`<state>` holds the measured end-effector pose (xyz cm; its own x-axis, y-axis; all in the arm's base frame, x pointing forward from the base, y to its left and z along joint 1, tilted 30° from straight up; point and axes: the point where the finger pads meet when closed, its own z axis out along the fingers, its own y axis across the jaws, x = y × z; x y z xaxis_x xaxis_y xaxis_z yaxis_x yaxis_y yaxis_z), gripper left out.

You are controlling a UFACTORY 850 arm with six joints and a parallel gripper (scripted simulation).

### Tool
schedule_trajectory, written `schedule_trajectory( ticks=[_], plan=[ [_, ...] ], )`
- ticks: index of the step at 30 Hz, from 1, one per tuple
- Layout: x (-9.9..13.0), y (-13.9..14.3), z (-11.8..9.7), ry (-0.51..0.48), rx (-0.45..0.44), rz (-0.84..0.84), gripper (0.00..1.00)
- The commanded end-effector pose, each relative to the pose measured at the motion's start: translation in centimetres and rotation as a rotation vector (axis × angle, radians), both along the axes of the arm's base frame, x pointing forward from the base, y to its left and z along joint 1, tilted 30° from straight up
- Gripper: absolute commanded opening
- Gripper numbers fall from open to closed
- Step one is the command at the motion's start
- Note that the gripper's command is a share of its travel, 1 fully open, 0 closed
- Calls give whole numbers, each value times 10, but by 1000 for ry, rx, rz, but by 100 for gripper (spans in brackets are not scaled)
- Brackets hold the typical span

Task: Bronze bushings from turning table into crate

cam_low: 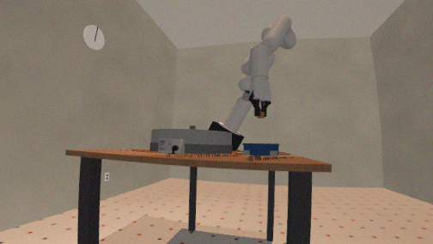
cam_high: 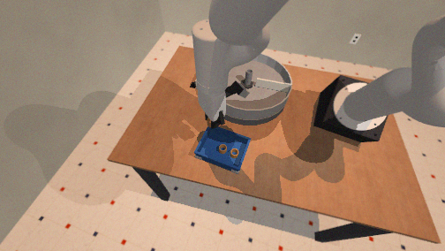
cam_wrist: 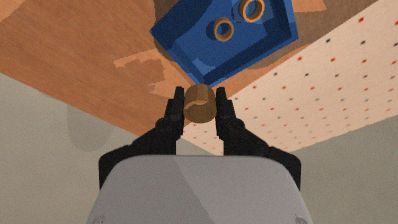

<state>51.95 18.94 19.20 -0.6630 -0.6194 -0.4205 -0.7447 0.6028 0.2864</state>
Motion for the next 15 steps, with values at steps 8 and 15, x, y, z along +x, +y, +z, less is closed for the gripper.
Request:
schedule_trajectory(
  ticks=[8, 15],
  plan=[
    [1, 1, -1, -2, 0, 0, 0],
    [2, 7, -12, -2, 0, 0, 0]
  ],
)
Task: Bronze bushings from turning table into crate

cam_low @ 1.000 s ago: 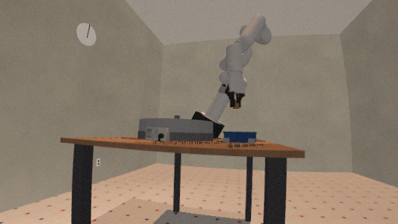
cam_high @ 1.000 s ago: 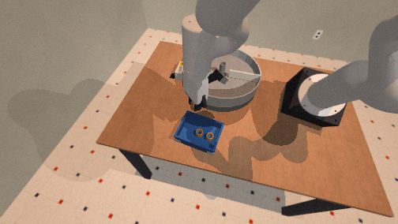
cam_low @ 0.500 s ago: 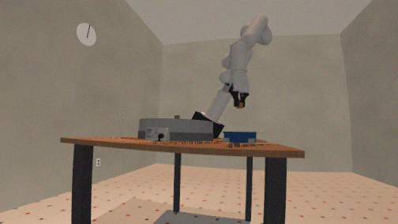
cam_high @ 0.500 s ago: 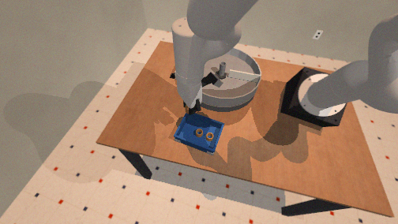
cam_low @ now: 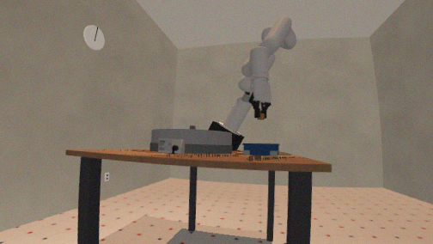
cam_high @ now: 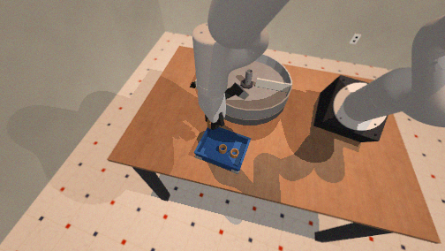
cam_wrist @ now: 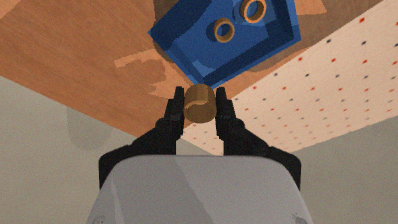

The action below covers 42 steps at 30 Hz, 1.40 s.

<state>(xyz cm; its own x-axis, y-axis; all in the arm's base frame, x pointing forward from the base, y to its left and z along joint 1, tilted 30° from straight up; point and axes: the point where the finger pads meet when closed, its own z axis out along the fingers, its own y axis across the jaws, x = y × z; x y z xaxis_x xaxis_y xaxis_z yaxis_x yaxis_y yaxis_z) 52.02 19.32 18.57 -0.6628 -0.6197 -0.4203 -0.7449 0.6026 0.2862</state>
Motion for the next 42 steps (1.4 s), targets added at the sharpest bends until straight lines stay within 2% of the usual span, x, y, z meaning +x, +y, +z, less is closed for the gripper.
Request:
schedule_trajectory(
  ticks=[1, 13, 15, 21, 42],
  plan=[
    [2, 6, -9, -2, 0, 0, 0],
    [7, 39, -68, -2, 0, 0, 0],
    [7, 39, -68, -2, 0, 0, 0],
    [9, 50, -86, -2, 0, 0, 0],
    [9, 53, -90, -2, 0, 0, 0]
  ],
)
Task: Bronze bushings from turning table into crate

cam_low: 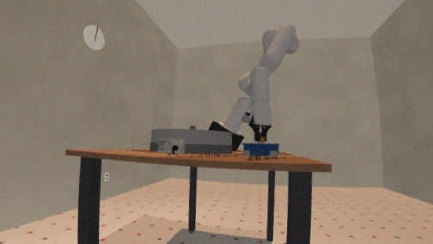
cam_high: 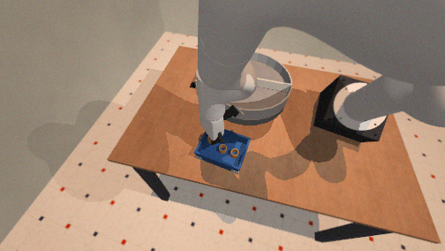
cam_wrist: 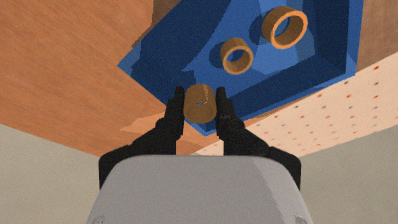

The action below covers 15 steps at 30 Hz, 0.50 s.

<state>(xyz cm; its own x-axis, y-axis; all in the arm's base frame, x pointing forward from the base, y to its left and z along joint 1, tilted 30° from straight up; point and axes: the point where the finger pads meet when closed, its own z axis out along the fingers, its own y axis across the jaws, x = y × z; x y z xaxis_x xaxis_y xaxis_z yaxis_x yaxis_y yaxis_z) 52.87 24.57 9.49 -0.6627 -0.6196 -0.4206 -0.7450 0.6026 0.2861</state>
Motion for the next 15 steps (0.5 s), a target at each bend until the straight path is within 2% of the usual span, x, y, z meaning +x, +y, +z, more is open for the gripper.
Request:
schedule_trajectory(
  ticks=[1, 15],
  plan=[
    [1, 0, 0, -1, 0, 0, 0],
    [2, 6, -10, -1, 0, 0, 0]
  ],
)
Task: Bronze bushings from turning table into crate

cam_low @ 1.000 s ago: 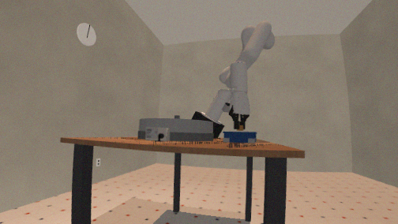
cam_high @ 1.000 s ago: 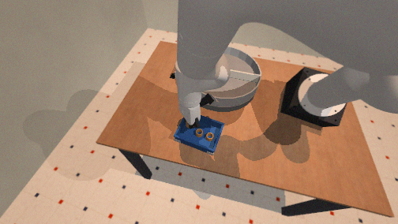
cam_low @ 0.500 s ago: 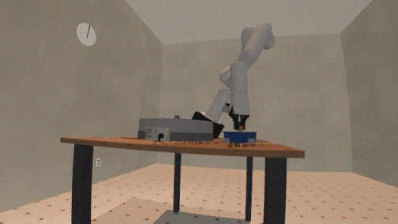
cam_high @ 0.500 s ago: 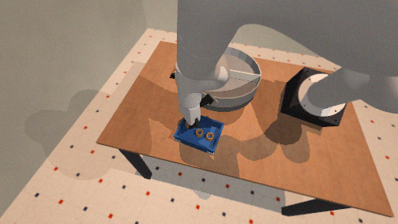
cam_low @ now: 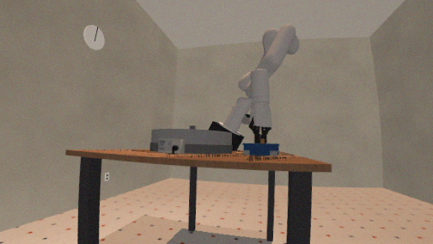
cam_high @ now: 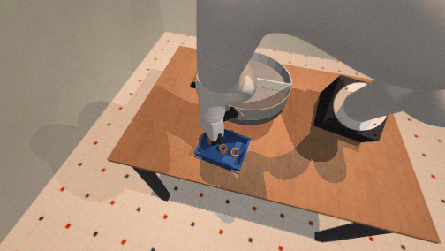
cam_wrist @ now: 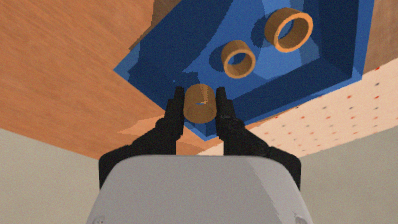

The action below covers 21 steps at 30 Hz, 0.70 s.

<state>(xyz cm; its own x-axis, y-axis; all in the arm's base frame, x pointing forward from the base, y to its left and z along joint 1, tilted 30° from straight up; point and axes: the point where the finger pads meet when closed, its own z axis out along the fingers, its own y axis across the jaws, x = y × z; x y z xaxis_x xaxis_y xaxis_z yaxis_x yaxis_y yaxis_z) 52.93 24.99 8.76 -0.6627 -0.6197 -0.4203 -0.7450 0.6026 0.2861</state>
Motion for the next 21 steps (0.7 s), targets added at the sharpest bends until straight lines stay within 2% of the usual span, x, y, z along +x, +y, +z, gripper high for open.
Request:
schedule_trajectory(
  ticks=[1, 21],
  plan=[
    [1, 3, -5, -2, 0, 0, 0],
    [3, 16, -27, -2, 0, 0, 0]
  ],
)
